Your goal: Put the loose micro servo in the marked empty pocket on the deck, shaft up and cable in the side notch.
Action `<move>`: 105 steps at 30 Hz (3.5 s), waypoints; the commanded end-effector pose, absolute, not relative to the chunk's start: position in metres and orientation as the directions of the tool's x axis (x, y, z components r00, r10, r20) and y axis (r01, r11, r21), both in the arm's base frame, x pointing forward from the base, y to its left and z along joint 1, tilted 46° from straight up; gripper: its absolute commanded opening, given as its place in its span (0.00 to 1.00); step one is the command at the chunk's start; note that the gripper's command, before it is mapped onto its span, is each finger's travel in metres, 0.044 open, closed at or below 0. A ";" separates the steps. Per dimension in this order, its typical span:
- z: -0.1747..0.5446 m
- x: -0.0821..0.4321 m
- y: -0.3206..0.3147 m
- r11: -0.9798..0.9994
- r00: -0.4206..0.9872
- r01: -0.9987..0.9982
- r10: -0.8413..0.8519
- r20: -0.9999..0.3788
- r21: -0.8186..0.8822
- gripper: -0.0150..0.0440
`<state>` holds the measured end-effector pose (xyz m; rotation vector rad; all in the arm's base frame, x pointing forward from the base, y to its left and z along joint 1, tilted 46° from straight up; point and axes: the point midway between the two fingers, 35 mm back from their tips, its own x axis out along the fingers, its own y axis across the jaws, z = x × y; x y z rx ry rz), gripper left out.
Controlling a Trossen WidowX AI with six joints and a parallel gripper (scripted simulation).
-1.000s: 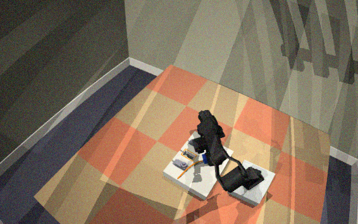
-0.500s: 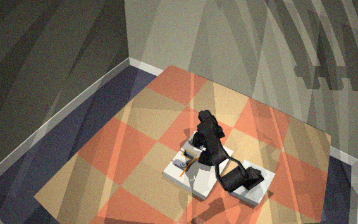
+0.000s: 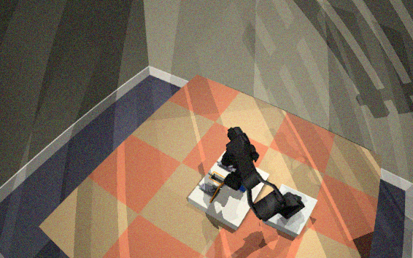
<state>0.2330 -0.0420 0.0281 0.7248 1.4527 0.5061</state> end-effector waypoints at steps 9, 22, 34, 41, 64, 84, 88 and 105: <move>0.029 0.280 -0.050 0.693 0.089 0.116 0.706 -0.702 0.712 0.25; 0.029 0.327 -0.057 0.693 0.091 0.114 0.706 -0.702 0.712 0.25; 0.025 0.339 -0.055 0.693 0.091 0.113 0.706 -0.702 0.712 0.25; 0.018 0.340 -0.046 0.693 0.092 0.113 0.707 -0.702 0.712 0.25; 0.009 0.341 -0.037 0.692 0.092 0.113 0.707 -0.701 0.713 0.25; -0.005 0.343 -0.022 0.691 0.092 0.113 0.708 -0.700 0.714 0.25; -0.008 0.343 -0.019 0.691 0.092 0.113 0.708 -0.700 0.714 0.25; -0.019 0.345 -0.008 0.691 0.092 0.112 0.709 -0.700 0.714 0.30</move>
